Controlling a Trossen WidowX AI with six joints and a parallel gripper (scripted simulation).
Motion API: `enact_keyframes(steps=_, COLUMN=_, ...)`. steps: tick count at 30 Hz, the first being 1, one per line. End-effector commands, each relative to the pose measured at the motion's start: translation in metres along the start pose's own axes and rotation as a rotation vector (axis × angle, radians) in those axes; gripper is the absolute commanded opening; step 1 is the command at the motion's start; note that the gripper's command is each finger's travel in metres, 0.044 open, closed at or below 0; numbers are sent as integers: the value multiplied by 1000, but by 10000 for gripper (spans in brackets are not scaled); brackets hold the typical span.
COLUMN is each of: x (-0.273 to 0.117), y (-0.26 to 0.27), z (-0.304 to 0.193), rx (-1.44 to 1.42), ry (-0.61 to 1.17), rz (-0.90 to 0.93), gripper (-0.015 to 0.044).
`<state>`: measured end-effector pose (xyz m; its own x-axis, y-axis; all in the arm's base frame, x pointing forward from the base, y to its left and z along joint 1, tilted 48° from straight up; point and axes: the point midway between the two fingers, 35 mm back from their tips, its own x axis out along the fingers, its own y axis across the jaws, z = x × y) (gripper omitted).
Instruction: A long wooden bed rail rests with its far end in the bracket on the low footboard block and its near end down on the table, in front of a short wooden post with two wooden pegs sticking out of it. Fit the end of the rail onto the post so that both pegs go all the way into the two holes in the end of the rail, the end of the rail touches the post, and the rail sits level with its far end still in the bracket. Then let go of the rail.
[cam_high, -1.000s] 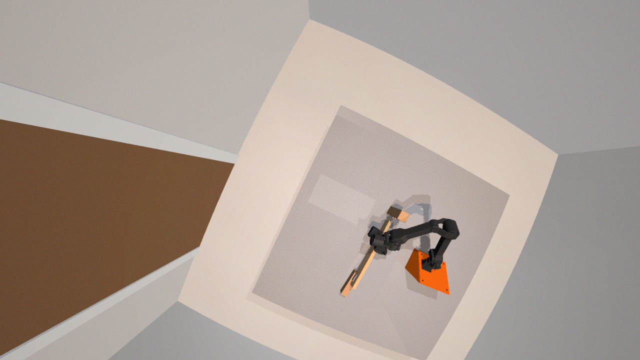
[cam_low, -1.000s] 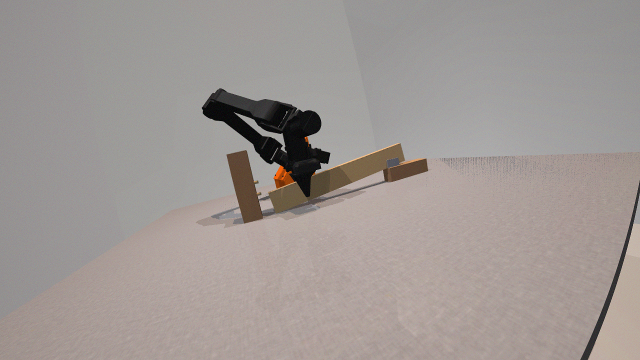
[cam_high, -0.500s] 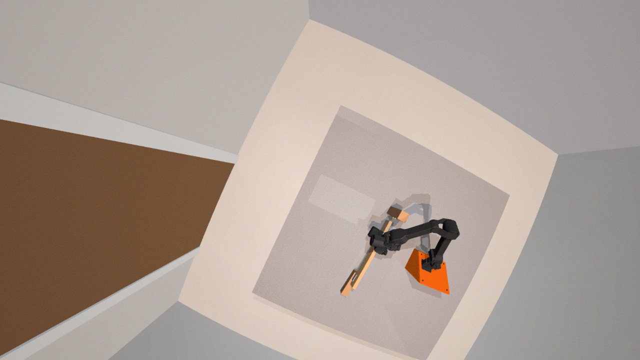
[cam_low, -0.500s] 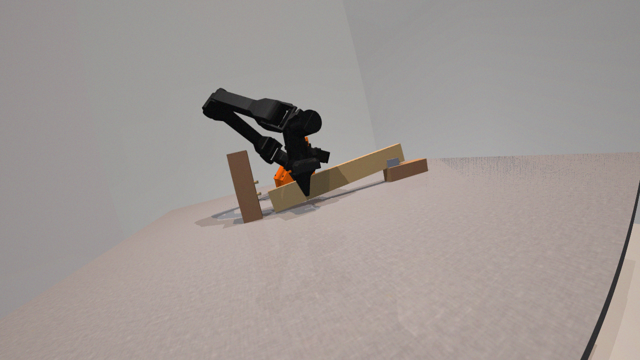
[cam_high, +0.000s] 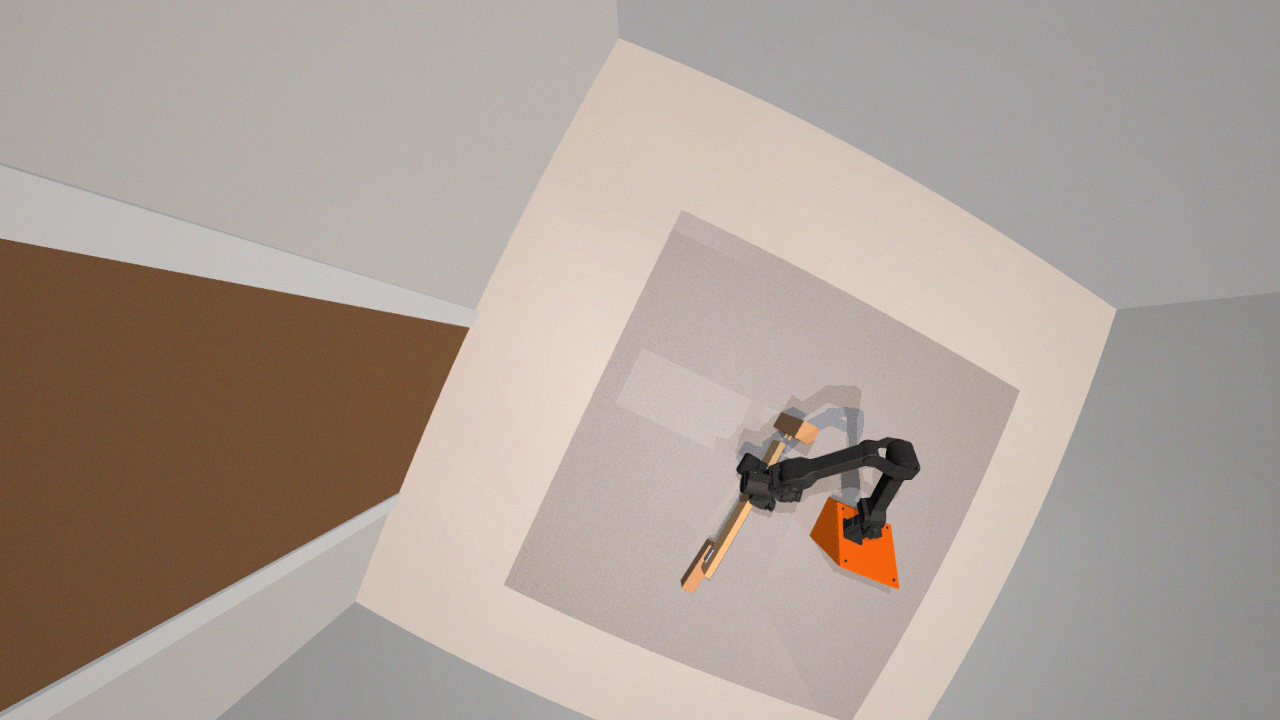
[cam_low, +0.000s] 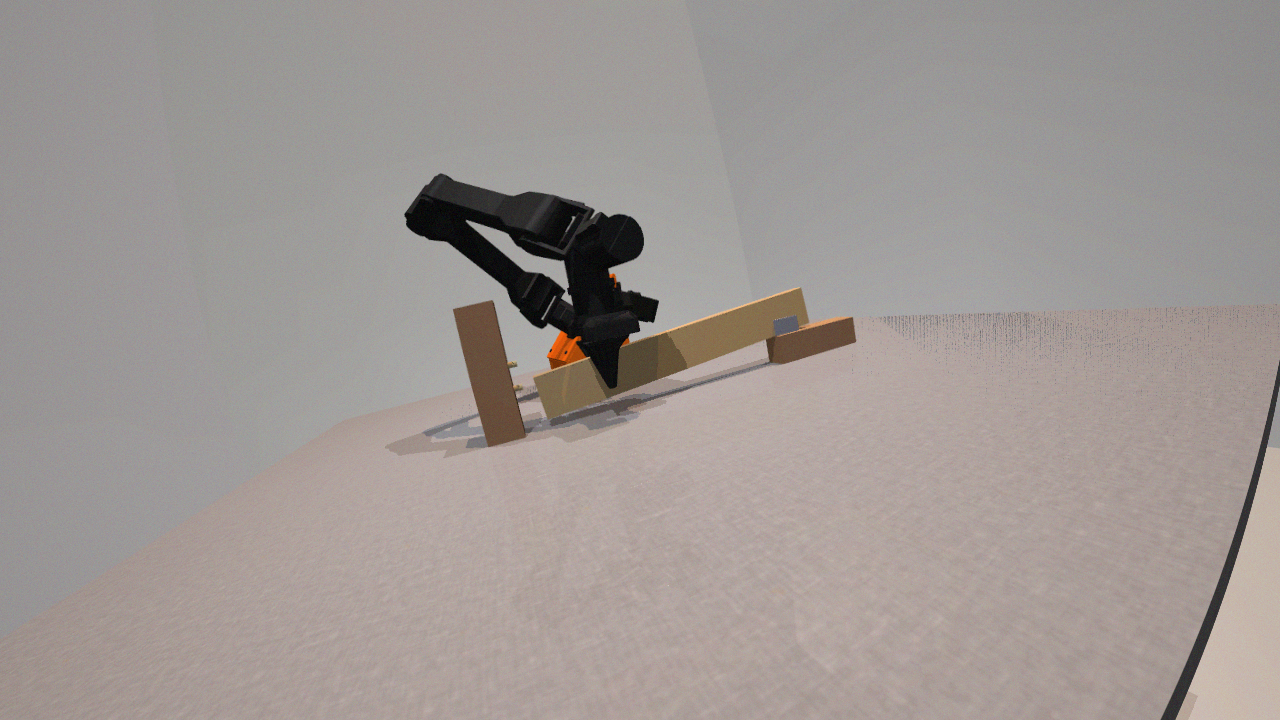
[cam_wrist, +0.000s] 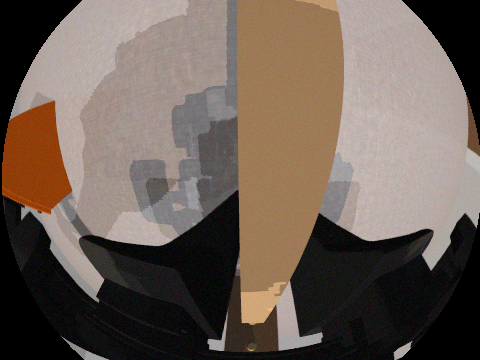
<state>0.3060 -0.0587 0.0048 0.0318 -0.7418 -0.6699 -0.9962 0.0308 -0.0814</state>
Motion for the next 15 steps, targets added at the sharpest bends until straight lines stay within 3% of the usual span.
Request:
enact_keyframes(steps=1, x=-5, y=-2, z=2, rx=-1, ry=-9, rz=-6, gripper=0)
enact_keyframes(steps=15, x=-12, y=-2, z=2, rx=-1, ry=-9, rz=-6, gripper=0)
